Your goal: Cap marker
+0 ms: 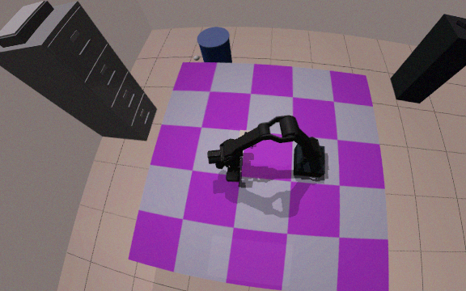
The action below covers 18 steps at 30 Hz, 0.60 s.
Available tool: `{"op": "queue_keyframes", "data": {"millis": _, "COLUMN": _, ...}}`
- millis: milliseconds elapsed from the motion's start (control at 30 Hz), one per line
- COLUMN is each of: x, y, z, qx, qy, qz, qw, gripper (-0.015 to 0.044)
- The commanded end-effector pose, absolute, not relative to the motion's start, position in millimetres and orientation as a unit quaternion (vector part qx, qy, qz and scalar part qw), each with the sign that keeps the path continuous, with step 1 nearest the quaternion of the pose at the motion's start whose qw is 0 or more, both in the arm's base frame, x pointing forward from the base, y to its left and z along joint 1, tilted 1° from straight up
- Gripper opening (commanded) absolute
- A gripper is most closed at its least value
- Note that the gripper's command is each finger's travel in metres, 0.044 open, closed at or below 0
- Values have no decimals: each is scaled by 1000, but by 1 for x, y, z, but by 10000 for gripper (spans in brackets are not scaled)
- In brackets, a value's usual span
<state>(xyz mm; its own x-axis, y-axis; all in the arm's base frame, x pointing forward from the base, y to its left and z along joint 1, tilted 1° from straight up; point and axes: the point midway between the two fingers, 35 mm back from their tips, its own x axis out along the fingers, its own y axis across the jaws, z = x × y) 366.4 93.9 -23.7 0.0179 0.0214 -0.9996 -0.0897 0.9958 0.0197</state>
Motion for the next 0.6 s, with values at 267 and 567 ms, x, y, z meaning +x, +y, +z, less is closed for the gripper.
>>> {"op": "queue_keyframes", "data": {"millis": 267, "x": 368, "y": 96, "z": -14, "qx": -21, "qy": 694, "qz": 48, "qw": 718, "gripper": 0}}
{"op": "queue_keyframes", "data": {"millis": 567, "x": 368, "y": 94, "z": 15, "qx": -21, "qy": 697, "qz": 43, "qw": 715, "gripper": 0}}
